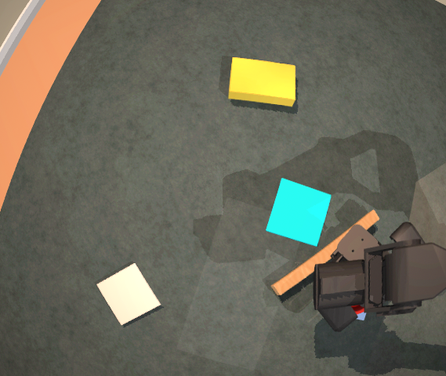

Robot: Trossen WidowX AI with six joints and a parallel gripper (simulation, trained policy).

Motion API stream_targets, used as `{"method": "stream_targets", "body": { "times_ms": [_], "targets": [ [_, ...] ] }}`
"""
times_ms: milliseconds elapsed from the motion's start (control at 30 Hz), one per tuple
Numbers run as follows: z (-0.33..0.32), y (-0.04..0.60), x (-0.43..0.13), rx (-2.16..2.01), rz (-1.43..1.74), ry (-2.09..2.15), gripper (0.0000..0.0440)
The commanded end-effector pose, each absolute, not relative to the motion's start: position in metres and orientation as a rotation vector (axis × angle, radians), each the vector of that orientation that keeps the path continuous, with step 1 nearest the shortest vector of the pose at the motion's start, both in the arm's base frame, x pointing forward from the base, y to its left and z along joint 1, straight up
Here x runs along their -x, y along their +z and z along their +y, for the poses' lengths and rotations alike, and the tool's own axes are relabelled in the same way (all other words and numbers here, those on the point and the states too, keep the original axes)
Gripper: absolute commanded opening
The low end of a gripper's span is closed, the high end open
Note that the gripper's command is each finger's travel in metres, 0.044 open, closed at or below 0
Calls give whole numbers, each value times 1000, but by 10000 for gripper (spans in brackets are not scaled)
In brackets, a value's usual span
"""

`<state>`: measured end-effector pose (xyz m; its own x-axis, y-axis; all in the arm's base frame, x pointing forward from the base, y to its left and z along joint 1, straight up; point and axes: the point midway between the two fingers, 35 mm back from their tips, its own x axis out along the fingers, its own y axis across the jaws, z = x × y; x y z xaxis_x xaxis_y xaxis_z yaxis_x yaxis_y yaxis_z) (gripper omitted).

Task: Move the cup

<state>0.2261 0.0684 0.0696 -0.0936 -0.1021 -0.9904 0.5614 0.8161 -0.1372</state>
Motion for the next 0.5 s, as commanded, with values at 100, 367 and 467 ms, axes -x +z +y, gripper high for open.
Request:
{"method": "stream_targets", "body": {
  "times_ms": [100,367,467],
  "targets": [
    [67,85,-237,-424,1534,-568,6],
    [61,109,-249,-506,1479,-574,0],
    [57,118,-255,-534,1453,-579,0]
  ]
}}
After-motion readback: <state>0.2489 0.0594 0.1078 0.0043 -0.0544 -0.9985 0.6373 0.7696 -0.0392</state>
